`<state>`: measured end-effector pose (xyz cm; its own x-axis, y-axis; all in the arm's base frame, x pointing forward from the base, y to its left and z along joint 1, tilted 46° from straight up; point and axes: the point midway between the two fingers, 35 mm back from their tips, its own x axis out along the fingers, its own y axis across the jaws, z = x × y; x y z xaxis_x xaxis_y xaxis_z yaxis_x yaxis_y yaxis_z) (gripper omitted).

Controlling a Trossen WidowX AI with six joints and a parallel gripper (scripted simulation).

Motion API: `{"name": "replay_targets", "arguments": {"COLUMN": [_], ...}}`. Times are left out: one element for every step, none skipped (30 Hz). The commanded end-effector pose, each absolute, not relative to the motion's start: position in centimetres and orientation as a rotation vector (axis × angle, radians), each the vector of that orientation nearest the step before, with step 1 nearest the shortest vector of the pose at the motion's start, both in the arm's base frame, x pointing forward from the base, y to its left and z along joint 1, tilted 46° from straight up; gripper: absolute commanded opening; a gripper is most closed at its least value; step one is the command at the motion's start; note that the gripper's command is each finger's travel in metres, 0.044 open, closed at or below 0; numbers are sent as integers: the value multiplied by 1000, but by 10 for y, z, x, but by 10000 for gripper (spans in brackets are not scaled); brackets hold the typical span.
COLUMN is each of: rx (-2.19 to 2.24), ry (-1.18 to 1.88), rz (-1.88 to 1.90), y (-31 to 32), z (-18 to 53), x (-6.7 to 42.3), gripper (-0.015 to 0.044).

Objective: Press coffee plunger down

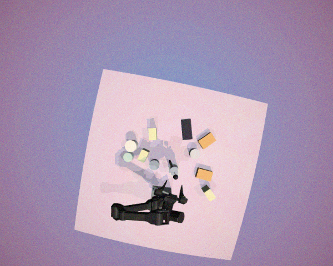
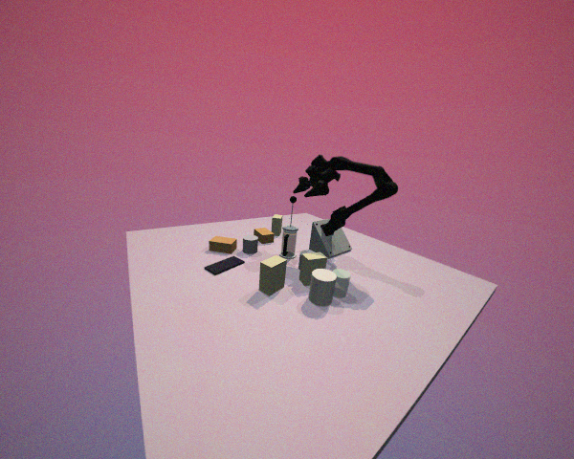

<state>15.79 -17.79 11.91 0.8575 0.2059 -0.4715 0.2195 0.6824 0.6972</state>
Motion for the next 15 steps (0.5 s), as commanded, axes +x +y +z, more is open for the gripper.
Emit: {"name": "replay_targets", "arguments": {"rx": [831,830,830,830,829,829,829,829,828,828,828,828,828,828,828], "ry": [557,558,558,559,560,560,560,561,561,561,561,561,561,560,560], "rz": [-10,-10,-10,-10,-11,-11,-11,-11,-11,-11,-11,-11,-11,-11,-11], "y": [-175,-175,-175,-175,-175,-174,-174,-174,-174,-173,-173,-173,-172,-172,-172], "z": [117,116,115,115,114,113,112,111,110,110,109,108,107,107,106], "x": [160,161,162,164,165,166,168,169,170,172,173,175,176,177,179], "gripper": [440,440,440,440,440,440,440,440,440,440,440,440,440,440,440]}}
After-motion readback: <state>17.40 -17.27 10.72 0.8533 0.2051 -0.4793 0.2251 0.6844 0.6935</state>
